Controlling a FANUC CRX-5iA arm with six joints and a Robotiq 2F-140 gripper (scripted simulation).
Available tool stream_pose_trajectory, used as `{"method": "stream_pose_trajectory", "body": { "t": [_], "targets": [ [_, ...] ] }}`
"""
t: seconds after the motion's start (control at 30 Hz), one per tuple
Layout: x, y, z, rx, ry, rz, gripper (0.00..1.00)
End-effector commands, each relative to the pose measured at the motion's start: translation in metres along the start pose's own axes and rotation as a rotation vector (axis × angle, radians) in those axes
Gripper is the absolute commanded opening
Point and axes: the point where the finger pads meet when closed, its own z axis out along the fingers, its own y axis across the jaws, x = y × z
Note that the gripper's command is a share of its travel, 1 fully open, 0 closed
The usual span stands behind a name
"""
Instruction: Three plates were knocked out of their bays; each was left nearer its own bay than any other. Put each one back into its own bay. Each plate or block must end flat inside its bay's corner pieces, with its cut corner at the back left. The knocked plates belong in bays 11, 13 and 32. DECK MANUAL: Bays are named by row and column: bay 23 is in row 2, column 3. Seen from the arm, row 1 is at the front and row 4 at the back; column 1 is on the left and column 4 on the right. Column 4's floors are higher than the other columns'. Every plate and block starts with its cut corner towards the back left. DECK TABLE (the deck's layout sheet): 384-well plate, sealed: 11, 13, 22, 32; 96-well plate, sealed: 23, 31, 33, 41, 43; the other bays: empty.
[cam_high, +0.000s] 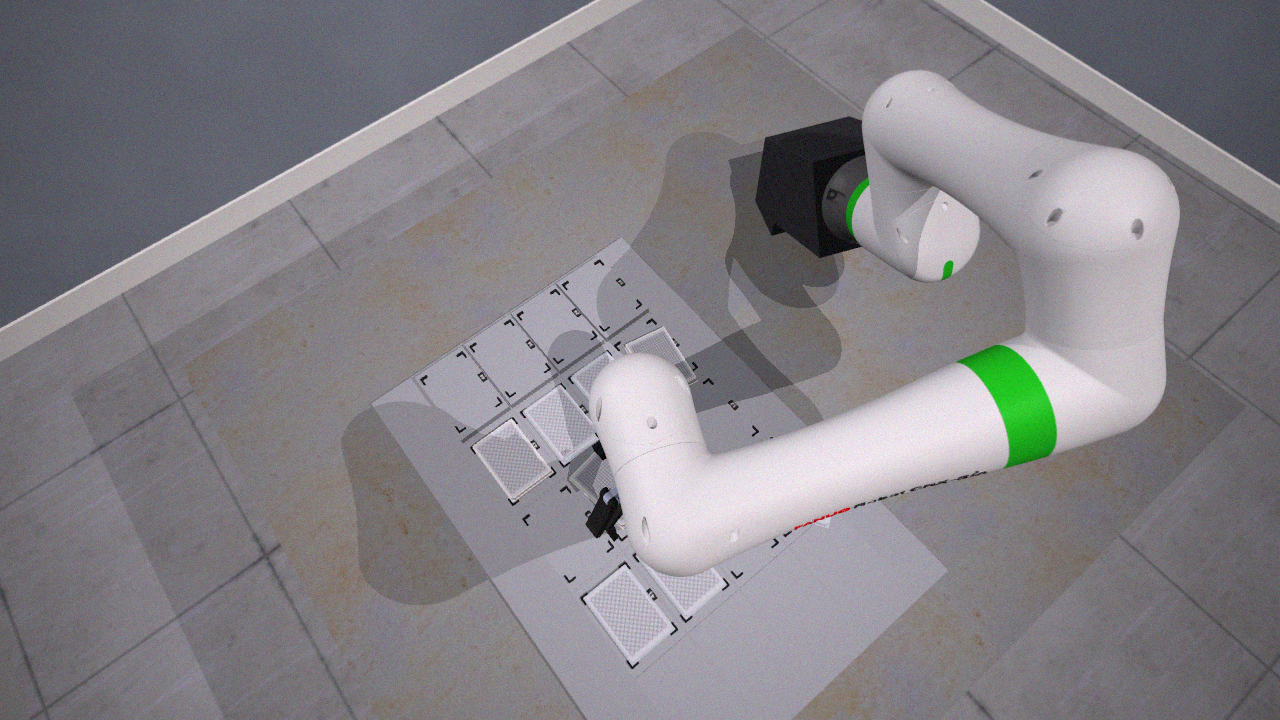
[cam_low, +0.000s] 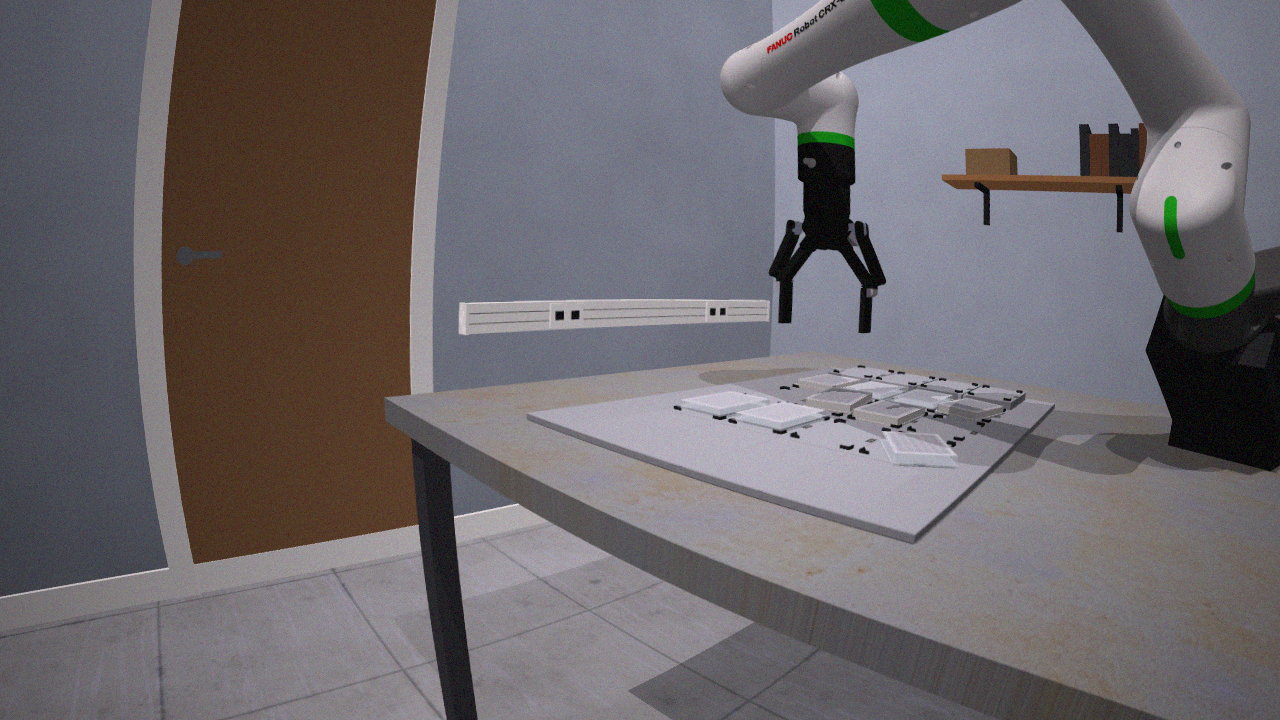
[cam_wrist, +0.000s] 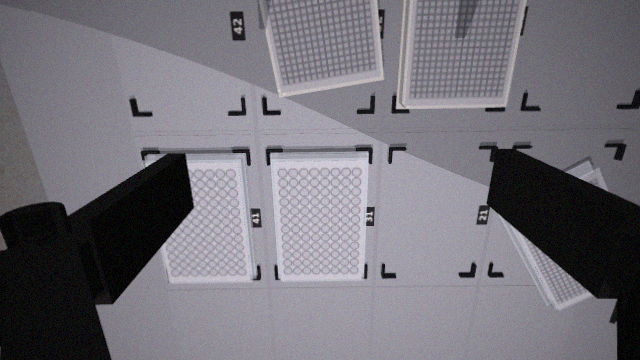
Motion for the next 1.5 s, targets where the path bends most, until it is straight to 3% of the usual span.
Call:
{"method": "stream_pose_trajectory", "body": {
  "t": [0.0,1.0,1.47],
  "targets": [
    [0.018,-0.001,-0.001,0.001,0.001,-0.001,1.00],
    [0.122,-0.001,-0.001,0.001,0.001,-0.001,1.00],
    [0.122,-0.001,-0.001,0.001,0.001,-0.001,1.00]
  ]
}}
